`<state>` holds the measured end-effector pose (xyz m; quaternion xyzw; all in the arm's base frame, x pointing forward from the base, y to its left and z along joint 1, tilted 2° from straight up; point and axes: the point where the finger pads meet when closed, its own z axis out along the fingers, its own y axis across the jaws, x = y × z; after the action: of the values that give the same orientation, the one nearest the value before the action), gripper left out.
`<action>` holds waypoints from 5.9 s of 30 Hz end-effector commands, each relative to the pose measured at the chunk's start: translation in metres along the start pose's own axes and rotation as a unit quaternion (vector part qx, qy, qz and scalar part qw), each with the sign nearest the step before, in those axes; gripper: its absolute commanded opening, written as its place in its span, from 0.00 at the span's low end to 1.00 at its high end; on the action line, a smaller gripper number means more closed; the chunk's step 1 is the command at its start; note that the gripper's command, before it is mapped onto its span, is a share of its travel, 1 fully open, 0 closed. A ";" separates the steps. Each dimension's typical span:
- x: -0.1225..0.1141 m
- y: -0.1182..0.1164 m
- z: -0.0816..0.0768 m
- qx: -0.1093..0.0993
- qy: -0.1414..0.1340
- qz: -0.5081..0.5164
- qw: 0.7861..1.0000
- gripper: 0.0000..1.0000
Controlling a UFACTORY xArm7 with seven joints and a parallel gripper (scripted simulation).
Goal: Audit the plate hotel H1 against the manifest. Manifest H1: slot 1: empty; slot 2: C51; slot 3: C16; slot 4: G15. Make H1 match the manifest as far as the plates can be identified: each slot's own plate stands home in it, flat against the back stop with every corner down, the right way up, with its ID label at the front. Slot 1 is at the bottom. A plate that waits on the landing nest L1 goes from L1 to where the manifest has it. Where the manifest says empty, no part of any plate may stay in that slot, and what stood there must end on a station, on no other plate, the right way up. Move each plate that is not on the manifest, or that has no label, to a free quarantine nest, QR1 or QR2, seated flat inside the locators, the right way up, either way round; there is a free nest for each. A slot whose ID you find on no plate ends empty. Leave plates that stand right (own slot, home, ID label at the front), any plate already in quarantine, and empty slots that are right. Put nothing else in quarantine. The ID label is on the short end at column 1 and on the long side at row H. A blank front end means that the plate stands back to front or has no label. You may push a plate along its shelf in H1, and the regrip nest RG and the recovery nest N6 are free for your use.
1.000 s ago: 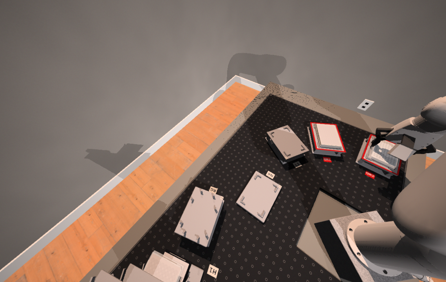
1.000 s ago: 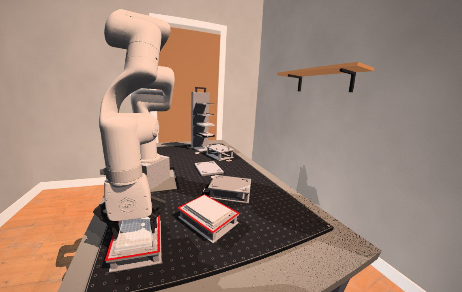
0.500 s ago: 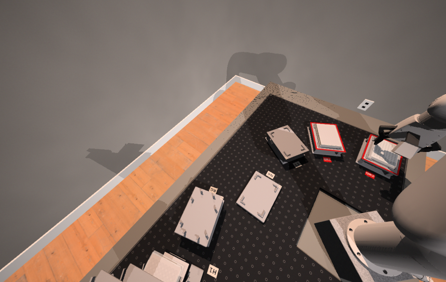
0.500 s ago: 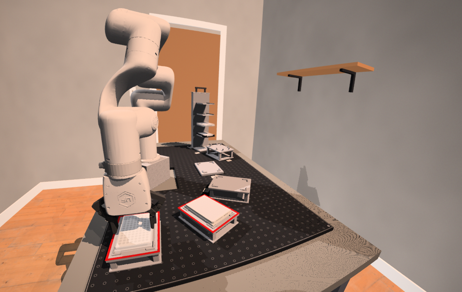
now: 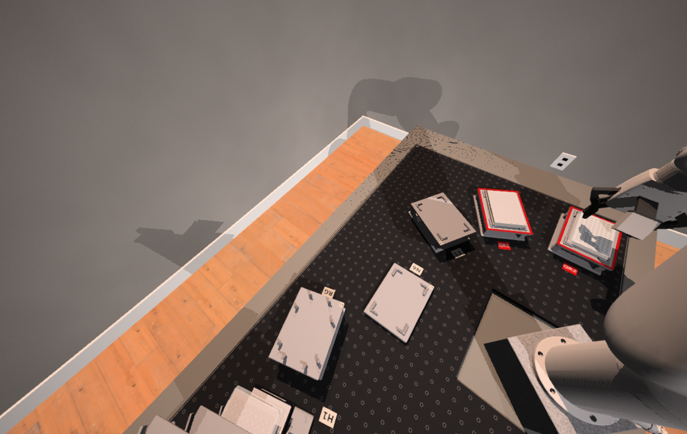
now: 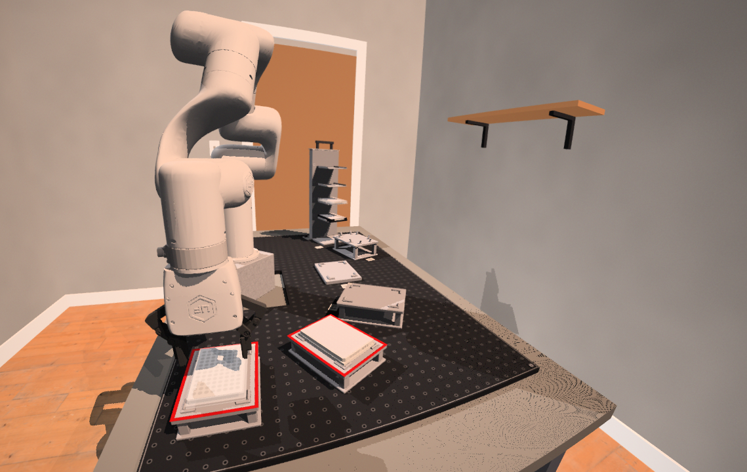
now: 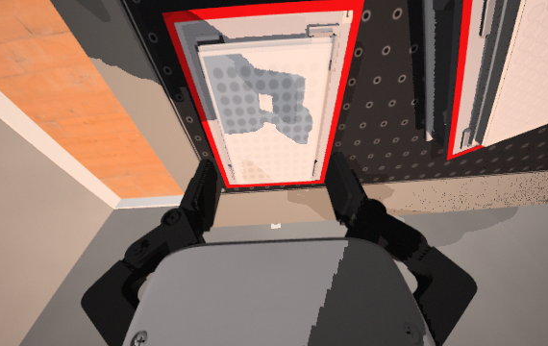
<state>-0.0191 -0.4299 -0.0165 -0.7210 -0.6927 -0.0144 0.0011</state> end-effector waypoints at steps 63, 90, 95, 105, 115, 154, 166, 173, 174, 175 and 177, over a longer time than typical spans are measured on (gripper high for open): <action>-0.002 0.000 -0.084 0.000 -0.003 0.000 1.000 1.00; -0.001 0.000 -0.164 0.000 -0.003 0.000 1.000 1.00; -0.001 0.000 -0.176 0.000 -0.003 0.000 1.000 1.00; 0.000 0.035 -0.176 0.000 -0.003 -0.116 0.993 1.00; 0.002 0.075 -0.176 0.000 -0.003 -0.166 0.986 1.00; 0.051 0.241 -0.176 -0.001 -0.003 -0.166 0.986 1.00; 0.078 0.284 -0.176 -0.001 -0.002 -0.166 0.986 1.00; 0.097 0.313 -0.176 -0.001 -0.002 -0.166 0.986 1.00; 0.100 0.317 -0.176 -0.001 -0.002 -0.166 0.986 1.00; 0.102 0.322 -0.176 -0.001 -0.002 -0.166 0.986 1.00; 0.108 0.330 -0.176 -0.001 -0.002 -0.166 0.986 1.00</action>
<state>0.2982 -0.3452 0.1656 -0.5959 -0.8030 -0.0143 -0.0017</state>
